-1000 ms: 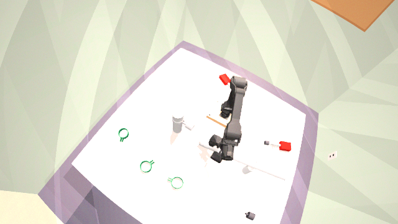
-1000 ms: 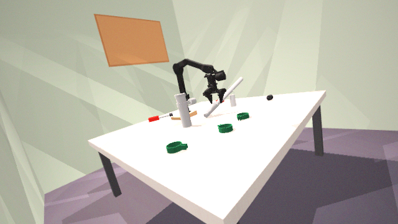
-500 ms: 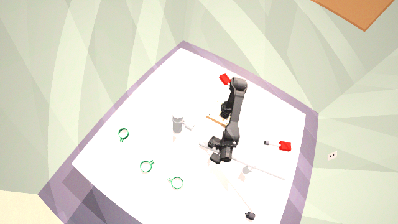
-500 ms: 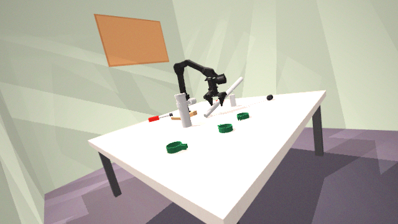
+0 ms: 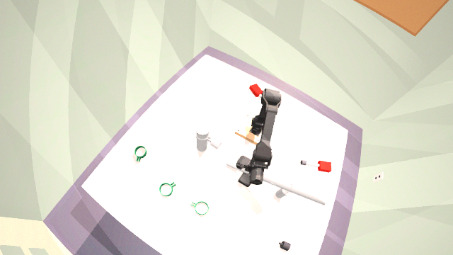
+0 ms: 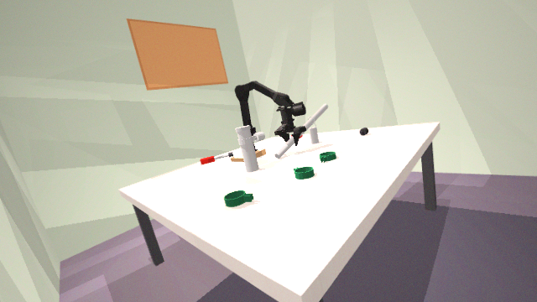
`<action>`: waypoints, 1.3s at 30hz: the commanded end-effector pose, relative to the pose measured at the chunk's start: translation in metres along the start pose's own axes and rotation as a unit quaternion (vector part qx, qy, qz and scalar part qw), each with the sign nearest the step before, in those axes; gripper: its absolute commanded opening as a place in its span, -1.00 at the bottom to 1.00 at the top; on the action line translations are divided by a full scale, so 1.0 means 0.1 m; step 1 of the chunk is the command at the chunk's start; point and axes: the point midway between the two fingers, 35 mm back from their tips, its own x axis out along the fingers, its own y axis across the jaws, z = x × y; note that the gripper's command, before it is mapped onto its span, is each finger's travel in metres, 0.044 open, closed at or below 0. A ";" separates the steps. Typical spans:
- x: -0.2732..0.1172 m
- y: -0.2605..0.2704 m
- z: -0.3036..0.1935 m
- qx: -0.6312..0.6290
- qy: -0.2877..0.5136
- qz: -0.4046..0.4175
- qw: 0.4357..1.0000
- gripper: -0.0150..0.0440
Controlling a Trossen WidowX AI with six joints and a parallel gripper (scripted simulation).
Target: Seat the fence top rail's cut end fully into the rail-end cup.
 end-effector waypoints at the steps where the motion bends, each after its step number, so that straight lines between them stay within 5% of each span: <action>1: 0.01 -0.01 0.00 -0.002 0.001 -0.002 1.000 0.11; 9: 0.01 -0.01 0.00 -0.002 0.001 -0.002 1.000 -0.07; 14: -0.04 -0.02 0.00 -0.002 0.001 -0.002 1.000 -0.49; 39: -0.77 -0.01 0.43 -0.002 -0.167 -0.004 0.986 -0.49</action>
